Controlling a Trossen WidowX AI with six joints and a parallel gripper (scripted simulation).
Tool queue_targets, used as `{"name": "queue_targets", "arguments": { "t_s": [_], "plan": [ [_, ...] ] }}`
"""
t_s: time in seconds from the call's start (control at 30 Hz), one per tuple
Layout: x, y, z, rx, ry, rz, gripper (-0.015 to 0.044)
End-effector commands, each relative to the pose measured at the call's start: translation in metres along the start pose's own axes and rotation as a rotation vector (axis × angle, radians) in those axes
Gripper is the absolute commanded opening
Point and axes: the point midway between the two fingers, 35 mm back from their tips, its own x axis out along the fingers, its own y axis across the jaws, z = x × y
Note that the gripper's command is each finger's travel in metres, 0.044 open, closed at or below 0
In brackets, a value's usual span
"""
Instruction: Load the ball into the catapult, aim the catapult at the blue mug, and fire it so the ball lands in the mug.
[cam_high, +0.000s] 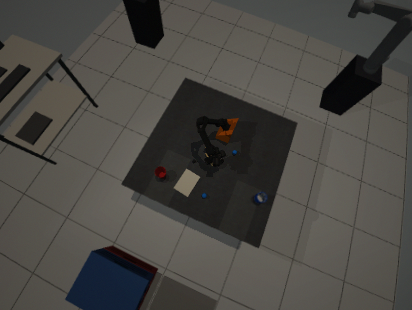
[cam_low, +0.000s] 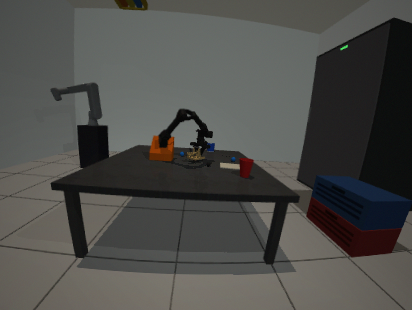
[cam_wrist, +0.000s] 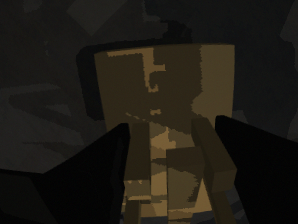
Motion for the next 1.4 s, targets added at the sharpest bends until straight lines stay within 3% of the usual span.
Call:
{"name": "queue_targets", "arguments": {
  "t_s": [0.0,0.1,0.37,0.77,1.37],
  "plan": [
    [-0.028,-0.003,0.004,0.011,-0.028,-0.017,0.0],
    [-0.03,-0.003,0.012,0.0,-0.029,-0.016,0.0],
    [-0.041,0.01,0.101,-0.135,-0.039,-0.015,0.0],
    [-0.035,0.088,0.21,-0.337,-0.036,-0.021,0.0],
    [-0.013,0.094,0.216,-0.346,-0.035,-0.022,0.0]
  ]
}}
